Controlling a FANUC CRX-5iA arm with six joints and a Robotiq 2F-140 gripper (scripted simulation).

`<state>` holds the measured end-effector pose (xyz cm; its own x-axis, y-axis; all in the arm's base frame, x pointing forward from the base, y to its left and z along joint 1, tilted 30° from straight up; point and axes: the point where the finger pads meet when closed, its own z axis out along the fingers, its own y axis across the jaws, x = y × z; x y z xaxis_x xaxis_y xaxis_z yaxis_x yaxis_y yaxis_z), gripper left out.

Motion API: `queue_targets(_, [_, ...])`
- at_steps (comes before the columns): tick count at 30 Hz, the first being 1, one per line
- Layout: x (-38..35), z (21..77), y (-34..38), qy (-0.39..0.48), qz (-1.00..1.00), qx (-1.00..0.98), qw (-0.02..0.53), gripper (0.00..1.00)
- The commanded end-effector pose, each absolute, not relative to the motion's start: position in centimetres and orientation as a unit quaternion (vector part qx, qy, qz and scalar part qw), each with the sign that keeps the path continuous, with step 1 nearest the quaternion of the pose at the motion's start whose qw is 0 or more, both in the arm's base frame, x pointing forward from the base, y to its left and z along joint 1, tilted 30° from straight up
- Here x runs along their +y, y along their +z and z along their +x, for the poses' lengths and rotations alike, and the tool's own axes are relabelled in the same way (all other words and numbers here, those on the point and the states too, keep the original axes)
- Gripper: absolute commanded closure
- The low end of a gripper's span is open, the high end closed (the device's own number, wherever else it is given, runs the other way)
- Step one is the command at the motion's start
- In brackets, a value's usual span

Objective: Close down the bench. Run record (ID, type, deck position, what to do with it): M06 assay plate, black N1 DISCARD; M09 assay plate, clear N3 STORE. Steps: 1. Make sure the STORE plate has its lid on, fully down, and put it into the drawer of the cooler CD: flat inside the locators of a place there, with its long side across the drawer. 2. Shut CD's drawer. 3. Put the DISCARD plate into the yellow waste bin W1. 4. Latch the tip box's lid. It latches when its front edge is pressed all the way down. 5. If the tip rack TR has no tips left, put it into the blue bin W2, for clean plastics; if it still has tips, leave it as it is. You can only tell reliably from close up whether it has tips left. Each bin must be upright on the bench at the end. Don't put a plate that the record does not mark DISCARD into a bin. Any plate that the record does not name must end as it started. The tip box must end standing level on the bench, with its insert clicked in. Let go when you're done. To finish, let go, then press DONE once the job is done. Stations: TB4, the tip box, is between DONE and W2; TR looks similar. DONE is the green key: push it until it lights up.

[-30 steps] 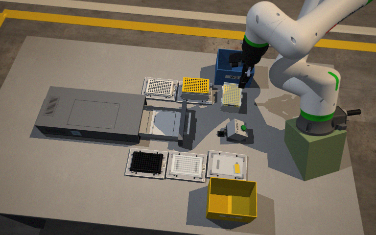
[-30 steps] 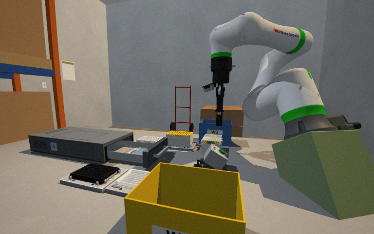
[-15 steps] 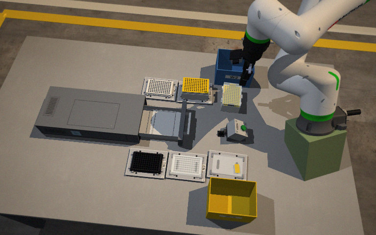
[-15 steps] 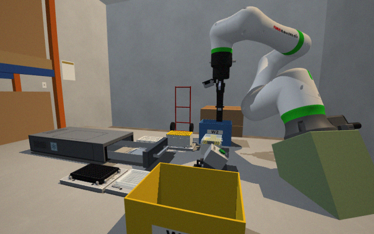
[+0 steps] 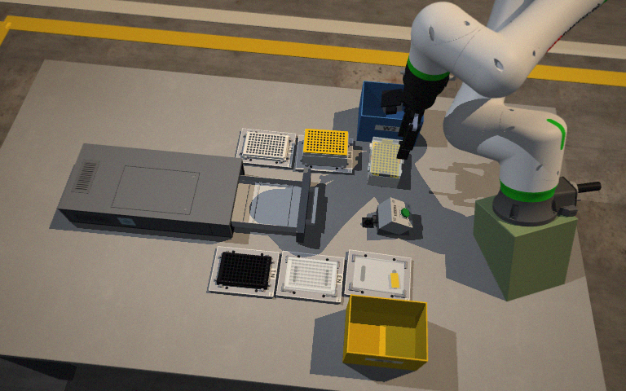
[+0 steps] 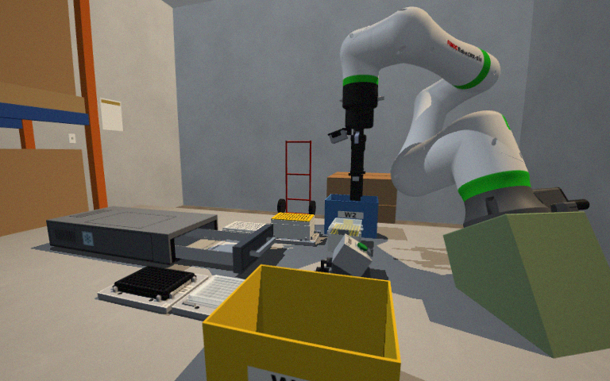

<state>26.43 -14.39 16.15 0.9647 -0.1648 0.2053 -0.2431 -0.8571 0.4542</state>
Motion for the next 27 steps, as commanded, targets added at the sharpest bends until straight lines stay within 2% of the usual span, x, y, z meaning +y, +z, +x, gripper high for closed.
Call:
queue_targets(1, [-13.3,26.9,15.5,0.08,0.96,-0.106,0.246,0.3])
queue_targets(27, [-6.0,29.7,11.3,0.08,0.96,-0.106,0.246,0.3])
